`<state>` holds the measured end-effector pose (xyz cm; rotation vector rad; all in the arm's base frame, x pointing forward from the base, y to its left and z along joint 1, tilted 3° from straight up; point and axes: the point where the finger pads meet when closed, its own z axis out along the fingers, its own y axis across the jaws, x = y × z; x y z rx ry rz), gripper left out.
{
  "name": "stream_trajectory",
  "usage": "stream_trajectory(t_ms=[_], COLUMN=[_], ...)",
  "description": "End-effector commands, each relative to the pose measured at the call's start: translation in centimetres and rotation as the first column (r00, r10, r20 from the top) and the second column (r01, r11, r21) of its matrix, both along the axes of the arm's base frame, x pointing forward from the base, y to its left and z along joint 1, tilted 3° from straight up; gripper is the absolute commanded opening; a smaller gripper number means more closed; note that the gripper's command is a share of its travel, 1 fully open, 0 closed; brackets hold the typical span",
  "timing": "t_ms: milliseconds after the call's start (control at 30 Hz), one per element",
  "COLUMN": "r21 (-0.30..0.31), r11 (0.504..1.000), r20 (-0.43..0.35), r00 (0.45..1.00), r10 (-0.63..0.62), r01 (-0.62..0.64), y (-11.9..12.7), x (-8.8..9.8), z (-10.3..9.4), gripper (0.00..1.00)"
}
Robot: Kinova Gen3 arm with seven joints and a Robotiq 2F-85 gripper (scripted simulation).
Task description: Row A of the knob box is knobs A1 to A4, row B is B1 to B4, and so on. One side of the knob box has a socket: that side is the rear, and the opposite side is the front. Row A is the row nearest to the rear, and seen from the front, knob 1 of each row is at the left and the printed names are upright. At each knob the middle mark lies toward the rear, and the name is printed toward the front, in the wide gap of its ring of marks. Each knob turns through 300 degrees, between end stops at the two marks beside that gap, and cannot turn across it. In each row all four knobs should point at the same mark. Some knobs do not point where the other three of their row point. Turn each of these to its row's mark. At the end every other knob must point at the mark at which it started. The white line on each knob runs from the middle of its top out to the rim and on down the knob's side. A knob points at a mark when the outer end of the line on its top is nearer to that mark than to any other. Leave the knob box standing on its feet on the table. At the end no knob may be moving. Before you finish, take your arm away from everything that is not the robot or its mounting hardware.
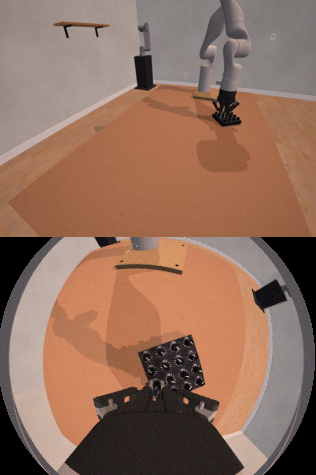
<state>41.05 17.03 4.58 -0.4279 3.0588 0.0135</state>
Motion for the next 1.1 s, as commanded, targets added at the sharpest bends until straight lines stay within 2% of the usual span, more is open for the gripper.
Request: stream_trajectory(t_ms=[0,467,1067], r21=[0.002,-0.011,-0.018], r11=[1.000,0.967,0.927], r20=[0.000,0.003,0.003], r00=[1.000,0.967,0.927], r10=[0.020,0.254,0.376], r01=[-0.020,-0.254,-0.376], y=[-0.07,-0.07,-0.07], x=[0.07,0.07,0.07], z=[0.06,0.06,0.06], gripper=[0.08,0.08,0.08])
